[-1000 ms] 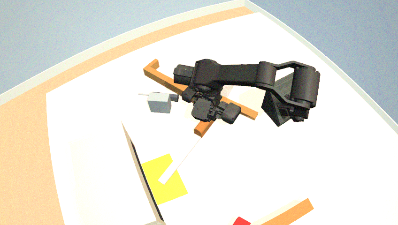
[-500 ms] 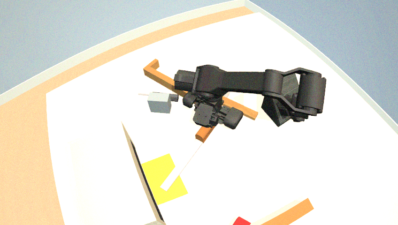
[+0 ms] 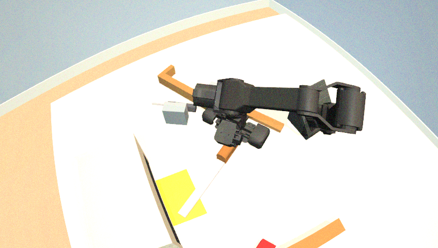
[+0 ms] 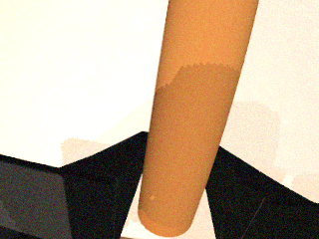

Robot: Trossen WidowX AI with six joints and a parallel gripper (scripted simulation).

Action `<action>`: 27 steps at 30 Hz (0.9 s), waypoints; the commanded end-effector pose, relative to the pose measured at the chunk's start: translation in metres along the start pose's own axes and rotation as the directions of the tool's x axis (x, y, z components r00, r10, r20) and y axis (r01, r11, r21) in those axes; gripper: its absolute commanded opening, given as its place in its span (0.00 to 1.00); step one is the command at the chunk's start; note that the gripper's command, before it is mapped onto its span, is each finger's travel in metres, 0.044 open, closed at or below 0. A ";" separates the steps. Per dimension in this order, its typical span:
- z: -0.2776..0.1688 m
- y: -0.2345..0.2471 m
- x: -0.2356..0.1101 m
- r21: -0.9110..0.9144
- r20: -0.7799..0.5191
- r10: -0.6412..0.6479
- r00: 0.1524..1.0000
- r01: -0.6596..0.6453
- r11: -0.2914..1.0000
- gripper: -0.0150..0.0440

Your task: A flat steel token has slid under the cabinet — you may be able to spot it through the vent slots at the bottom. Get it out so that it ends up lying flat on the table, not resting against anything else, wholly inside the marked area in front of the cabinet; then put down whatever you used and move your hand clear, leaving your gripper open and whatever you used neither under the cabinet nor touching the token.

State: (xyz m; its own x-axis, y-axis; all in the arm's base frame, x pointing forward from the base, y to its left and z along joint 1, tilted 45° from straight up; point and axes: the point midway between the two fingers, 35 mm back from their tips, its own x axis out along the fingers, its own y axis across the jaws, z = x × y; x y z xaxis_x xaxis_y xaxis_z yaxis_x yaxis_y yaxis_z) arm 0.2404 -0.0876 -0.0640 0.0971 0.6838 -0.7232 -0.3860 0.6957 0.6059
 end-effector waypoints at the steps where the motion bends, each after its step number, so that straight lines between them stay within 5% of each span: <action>1: 0.004 0.003 -0.001 0.000 0.005 -0.001 1.000 0.001 1.000 0.25; 27: 0.027 0.029 -0.001 -0.002 0.006 0.001 1.000 -0.001 1.000 0.25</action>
State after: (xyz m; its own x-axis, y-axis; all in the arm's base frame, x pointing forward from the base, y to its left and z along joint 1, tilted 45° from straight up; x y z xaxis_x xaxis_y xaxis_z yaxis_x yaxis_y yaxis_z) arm 0.2524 -0.0639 -0.0401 0.0972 0.6854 -0.7217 -0.3885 0.6937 0.6065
